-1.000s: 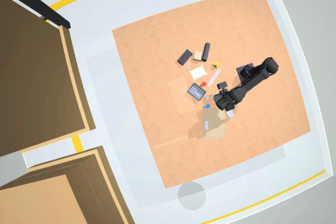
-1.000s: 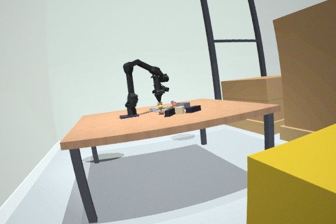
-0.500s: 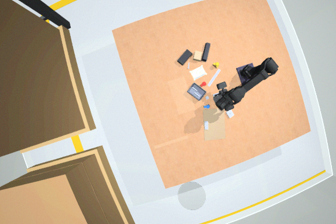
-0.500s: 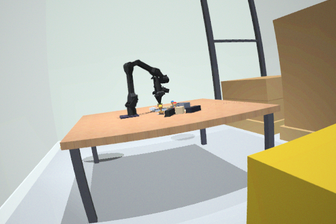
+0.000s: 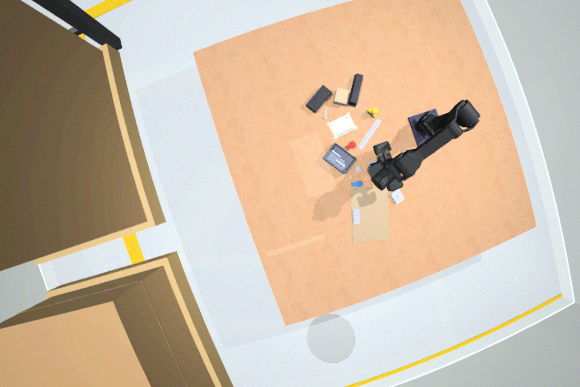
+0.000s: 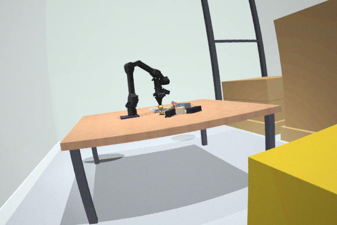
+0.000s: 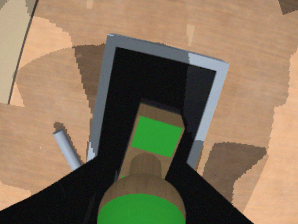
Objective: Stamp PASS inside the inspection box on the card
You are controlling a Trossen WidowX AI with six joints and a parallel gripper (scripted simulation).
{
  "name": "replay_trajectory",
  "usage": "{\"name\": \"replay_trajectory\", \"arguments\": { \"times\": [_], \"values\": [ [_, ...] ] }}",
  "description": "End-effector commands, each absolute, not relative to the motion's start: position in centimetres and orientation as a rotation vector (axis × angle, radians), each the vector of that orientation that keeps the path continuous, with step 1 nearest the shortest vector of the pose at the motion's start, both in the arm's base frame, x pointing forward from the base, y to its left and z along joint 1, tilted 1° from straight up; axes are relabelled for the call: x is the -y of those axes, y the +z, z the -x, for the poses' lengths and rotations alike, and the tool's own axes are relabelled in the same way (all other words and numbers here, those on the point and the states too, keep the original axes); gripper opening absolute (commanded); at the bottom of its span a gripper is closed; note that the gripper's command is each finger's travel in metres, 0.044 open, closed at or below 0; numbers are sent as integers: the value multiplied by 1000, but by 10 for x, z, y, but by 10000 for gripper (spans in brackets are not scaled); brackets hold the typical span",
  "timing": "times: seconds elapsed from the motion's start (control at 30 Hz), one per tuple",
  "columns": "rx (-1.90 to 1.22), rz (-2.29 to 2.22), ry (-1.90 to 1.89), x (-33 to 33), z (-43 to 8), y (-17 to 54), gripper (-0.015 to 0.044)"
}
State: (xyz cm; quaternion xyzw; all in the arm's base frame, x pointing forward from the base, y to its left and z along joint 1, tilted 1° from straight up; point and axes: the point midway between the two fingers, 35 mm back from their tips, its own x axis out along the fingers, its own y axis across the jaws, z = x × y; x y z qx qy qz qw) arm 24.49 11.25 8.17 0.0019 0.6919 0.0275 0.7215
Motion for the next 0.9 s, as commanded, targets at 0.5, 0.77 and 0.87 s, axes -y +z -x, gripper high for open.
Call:
{"name": "replay_trajectory", "arguments": {
  "times": [0.5,0.77,0.87],
  "values": [
    [-1530,-5,61,-113,-244,72,0],
    [-1530,-5,62,-113,-244,70,0],
    [-1530,-5,62,-113,-244,69,0]
  ]
}}
